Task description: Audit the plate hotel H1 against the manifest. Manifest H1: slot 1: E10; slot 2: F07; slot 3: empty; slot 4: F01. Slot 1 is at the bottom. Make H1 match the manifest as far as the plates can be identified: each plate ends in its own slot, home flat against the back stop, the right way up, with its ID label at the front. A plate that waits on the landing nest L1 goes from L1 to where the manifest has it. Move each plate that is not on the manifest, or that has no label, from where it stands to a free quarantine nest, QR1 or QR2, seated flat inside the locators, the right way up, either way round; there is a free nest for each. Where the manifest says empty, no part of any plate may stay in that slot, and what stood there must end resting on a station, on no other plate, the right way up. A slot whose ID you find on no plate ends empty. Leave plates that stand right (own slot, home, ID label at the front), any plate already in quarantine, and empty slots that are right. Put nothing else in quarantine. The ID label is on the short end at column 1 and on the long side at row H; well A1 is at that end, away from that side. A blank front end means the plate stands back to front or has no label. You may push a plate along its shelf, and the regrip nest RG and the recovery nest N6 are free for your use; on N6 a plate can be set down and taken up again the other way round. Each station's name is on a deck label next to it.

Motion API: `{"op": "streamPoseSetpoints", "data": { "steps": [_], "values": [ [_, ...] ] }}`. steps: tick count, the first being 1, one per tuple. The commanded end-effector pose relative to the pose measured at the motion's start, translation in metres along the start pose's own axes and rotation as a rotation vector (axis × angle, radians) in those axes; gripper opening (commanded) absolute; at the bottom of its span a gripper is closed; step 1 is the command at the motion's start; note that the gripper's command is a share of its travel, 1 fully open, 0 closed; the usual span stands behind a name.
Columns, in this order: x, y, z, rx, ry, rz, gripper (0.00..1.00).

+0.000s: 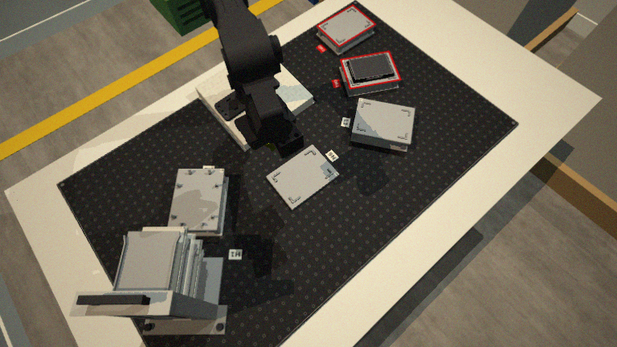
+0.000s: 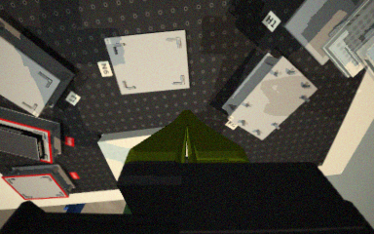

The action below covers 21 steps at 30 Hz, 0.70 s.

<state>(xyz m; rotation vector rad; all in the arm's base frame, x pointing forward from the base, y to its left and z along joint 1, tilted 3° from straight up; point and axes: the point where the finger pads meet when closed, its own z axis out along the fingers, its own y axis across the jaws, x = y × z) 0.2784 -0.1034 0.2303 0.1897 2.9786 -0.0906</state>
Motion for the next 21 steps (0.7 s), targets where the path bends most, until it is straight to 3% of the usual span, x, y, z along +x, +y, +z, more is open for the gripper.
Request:
{"op": "streamPoseSetpoints", "data": {
  "steps": [1, 15, 21],
  "values": [
    [0.000, -0.007, -0.005, 0.010, -0.053, -0.023, 0.00],
    [0.007, -0.046, -0.004, 0.065, -0.216, 0.079, 0.00],
    [0.007, -0.048, -0.004, 0.093, -0.297, 0.131, 0.00]
  ]
}}
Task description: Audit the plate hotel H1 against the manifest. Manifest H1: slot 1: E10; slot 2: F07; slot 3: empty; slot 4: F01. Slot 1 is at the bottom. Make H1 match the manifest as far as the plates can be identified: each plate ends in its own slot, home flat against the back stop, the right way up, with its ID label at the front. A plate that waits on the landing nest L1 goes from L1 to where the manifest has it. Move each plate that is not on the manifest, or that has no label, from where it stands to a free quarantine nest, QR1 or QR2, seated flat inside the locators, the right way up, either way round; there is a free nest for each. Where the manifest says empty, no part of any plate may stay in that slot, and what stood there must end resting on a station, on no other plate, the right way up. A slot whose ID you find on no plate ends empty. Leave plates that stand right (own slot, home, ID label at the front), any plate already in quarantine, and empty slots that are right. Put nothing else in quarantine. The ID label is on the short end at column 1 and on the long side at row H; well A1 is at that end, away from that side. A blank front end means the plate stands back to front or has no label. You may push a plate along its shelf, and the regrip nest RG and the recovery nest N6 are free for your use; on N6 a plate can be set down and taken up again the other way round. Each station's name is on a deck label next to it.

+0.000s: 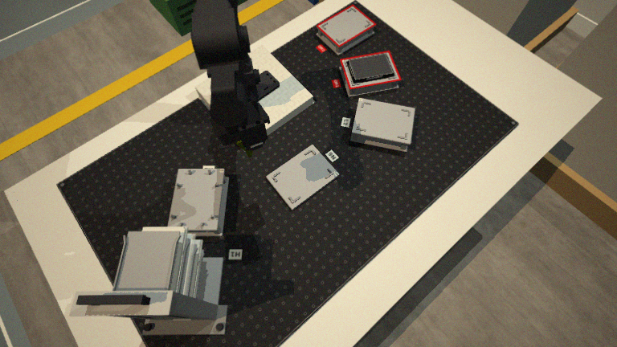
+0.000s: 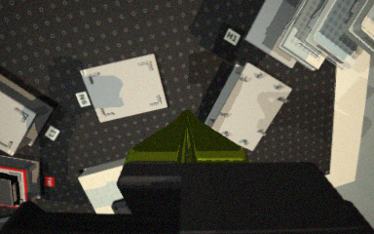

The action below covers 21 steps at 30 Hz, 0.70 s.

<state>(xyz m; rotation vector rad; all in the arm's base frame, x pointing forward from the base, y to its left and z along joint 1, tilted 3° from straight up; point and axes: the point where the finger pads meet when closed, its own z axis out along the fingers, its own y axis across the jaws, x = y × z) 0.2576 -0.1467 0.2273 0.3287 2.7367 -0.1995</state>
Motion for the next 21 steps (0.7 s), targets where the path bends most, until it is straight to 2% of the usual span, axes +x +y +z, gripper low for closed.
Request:
{"op": "streamPoseSetpoints", "data": {
  "steps": [1, 5, 7, 21],
  "values": [
    [-0.0105, -0.0017, -0.0047, 0.019, -0.085, 0.031, 0.00],
    [-0.0106, -0.0017, -0.0048, 0.038, -0.139, 0.065, 0.00],
    [-0.0106, -0.0017, -0.0048, 0.038, -0.139, 0.065, 0.00],
    [-0.0107, -0.0017, -0.0050, 0.105, -0.328, 0.186, 0.00]
  ]
}}
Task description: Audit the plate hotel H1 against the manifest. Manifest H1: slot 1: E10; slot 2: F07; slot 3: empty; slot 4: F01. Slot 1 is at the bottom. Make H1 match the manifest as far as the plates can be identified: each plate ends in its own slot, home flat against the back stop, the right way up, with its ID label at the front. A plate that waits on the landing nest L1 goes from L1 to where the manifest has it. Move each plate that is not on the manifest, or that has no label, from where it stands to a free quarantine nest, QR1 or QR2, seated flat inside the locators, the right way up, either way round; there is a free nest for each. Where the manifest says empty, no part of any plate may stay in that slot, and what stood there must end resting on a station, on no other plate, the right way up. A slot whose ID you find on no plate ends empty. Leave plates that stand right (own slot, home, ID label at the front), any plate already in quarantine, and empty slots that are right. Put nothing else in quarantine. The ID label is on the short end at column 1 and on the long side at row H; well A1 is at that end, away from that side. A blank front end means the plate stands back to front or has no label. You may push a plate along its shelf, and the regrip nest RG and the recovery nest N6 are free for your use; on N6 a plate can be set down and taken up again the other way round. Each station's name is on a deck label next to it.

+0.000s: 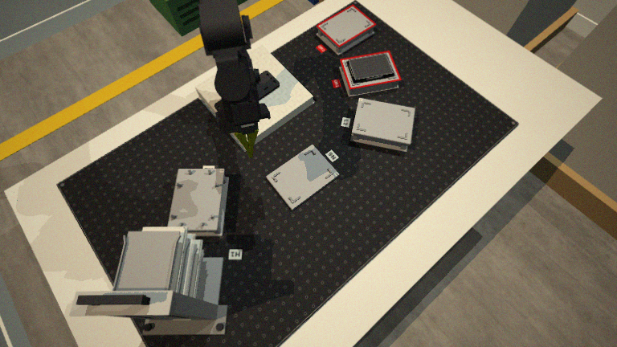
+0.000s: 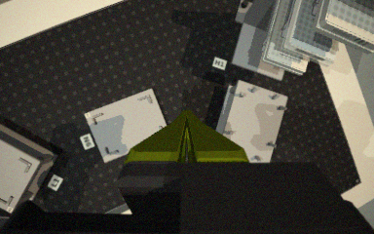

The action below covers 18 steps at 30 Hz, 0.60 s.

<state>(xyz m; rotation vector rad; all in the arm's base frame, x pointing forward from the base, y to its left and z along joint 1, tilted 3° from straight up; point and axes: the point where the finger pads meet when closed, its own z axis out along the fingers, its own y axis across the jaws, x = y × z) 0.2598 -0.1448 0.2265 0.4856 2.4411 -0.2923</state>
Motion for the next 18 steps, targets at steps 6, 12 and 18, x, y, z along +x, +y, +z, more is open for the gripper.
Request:
{"op": "streamPoseSetpoints", "data": {
  "steps": [6, 12, 18],
  "values": [
    [-0.0113, -0.0030, -0.0033, 0.044, -0.121, 0.074, 0.00],
    [-0.0113, -0.0030, -0.0034, 0.073, -0.202, 0.126, 0.00],
    [-0.0114, -0.0030, -0.0035, 0.102, -0.283, 0.177, 0.00]
  ]
}}
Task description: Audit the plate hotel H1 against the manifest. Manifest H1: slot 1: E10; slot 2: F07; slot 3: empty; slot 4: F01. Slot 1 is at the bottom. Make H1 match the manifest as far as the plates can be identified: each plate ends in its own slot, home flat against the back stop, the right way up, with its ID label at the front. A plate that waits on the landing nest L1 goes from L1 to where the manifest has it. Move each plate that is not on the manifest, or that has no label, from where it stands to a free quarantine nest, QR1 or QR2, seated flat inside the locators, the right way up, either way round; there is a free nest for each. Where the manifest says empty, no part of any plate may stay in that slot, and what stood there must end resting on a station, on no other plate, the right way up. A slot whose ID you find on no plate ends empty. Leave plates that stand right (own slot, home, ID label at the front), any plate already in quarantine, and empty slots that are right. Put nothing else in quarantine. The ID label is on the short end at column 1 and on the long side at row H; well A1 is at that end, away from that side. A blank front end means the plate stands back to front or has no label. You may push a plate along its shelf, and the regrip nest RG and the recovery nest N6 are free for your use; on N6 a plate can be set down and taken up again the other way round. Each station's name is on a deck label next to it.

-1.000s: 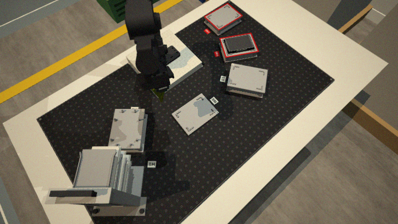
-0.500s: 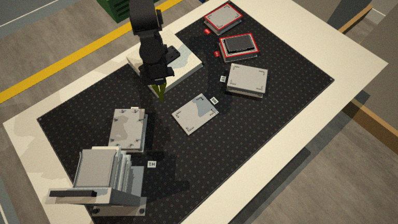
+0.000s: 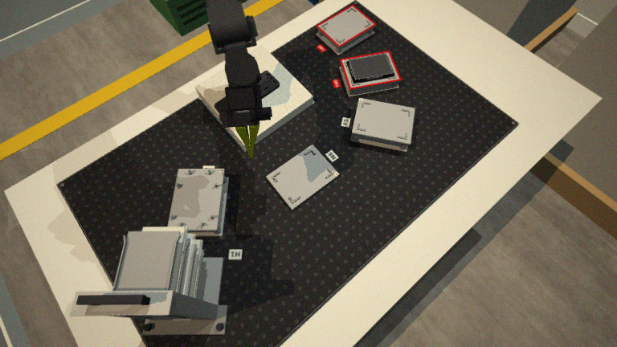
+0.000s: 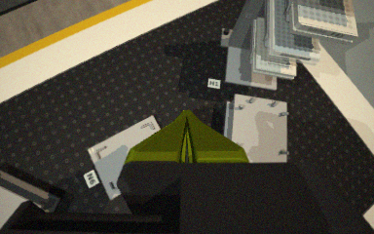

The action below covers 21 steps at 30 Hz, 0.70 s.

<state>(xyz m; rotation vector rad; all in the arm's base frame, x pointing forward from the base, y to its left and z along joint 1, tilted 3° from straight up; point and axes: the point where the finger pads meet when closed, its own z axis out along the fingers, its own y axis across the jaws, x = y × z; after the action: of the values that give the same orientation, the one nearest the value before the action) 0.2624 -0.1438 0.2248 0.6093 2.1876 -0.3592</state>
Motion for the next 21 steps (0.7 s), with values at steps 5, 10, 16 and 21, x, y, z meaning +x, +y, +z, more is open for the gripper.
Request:
{"op": "streamPoseSetpoints", "data": {
  "steps": [5, 10, 16, 21],
  "values": [
    [-0.012, -0.004, -0.003, 0.045, -0.110, 0.072, 0.00],
    [-0.012, -0.004, -0.003, 0.069, -0.177, 0.115, 0.00],
    [-0.012, -0.014, -0.003, 0.082, -0.210, 0.136, 0.00],
    [-0.012, -0.024, -0.002, 0.082, -0.210, 0.135, 0.00]
  ]
}}
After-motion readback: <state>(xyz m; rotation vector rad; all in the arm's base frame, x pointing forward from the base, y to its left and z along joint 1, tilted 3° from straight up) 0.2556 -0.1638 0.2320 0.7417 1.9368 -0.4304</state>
